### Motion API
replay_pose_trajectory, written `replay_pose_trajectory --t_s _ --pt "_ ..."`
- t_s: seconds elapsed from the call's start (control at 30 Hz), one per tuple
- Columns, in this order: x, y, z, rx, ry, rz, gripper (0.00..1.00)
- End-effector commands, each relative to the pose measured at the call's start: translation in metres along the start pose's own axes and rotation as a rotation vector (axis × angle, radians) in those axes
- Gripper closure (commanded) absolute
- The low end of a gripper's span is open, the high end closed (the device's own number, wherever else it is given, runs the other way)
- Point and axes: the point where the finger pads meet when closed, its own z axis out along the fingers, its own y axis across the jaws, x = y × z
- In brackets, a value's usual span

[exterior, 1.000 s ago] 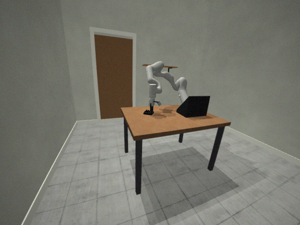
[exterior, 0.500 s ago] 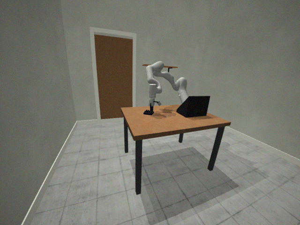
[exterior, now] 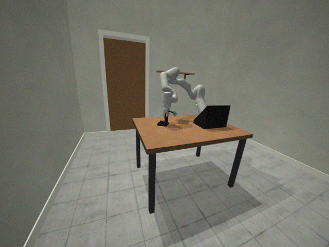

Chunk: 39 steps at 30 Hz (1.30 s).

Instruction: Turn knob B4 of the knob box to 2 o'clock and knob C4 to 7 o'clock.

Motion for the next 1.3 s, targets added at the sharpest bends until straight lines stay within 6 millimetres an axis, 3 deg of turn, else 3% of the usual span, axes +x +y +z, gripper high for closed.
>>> replay_pose_trajectory --t_s 0.0,1.27 --pt "0.0 0.0 0.0 -0.001 -0.001 0.0 0.81" --pt "0.0 0.0 0.011 -0.001 -0.001 0.0 0.81"
